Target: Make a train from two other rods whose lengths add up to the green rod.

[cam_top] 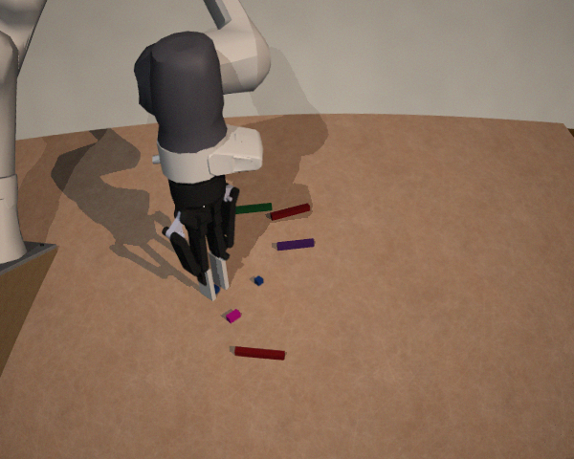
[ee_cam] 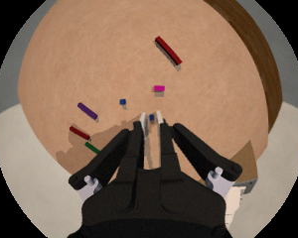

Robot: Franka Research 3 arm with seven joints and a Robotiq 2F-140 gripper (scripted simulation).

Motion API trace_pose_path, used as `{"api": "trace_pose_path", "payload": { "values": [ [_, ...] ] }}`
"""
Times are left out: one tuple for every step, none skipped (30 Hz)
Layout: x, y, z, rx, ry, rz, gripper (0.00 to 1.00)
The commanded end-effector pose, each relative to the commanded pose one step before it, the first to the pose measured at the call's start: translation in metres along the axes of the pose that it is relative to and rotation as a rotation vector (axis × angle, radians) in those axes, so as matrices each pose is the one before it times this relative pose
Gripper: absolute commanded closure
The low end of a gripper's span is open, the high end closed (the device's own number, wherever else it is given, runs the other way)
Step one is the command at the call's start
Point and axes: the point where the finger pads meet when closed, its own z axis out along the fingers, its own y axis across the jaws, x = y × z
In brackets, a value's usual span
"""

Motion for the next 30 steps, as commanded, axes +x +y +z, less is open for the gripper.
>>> {"api": "trace_pose_path", "payload": {
  "values": [
    [0.00182,-0.00023,-0.00023,-0.00047,0.00451,-0.00493,0.85],
    [0.0,0.0,0.0,0.0,0.0,0.0,0.85],
    [0.0,0.0,0.0,0.0,0.0,0.0,0.85],
    [0.0,0.0,0.0,0.0,0.0,0.0,0.85],
    [0.0,0.0,0.0,0.0,0.0,0.0,0.85],
    [0.0,0.0,0.0,0.0,0.0,0.0,0.85],
    [0.0,0.0,0.0,0.0,0.0,0.0,0.85],
    [0.0,0.0,0.0,0.0,0.0,0.0,0.85],
    [0.0,0.0,0.0,0.0,0.0,0.0,0.85],
    [0.0,0.0,0.0,0.0,0.0,0.0,0.85],
    [0.0,0.0,0.0,0.0,0.0,0.0,0.85],
    [0.0,0.0,0.0,0.0,0.0,0.0,0.85],
    [0.0,0.0,0.0,0.0,0.0,0.0,0.85],
    [0.0,0.0,0.0,0.0,0.0,0.0,0.85],
    [0.0,0.0,0.0,0.0,0.0,0.0,0.85],
    [0.0,0.0,0.0,0.0,0.0,0.0,0.85],
    [0.0,0.0,0.0,0.0,0.0,0.0,0.85],
    [0.0,0.0,0.0,0.0,0.0,0.0,0.85],
    [0.0,0.0,0.0,0.0,0.0,0.0,0.85],
    [0.0,0.0,0.0,0.0,0.0,0.0,0.85],
    [0.0,0.0,0.0,0.0,0.0,0.0,0.85],
    [0.0,0.0,0.0,0.0,0.0,0.0,0.85],
    [0.0,0.0,0.0,0.0,0.0,0.0,0.85],
    [0.0,0.0,0.0,0.0,0.0,0.0,0.85],
    [0.0,0.0,0.0,0.0,0.0,0.0,0.97],
    [0.0,0.0,0.0,0.0,0.0,0.0,0.97],
    [0.0,0.0,0.0,0.0,0.0,0.0,0.97],
    [0.0,0.0,0.0,0.0,0.0,0.0,0.97],
    [0.0,0.0,0.0,0.0,0.0,0.0,0.97],
    [0.0,0.0,0.0,0.0,0.0,0.0,0.97]
  ]
}}
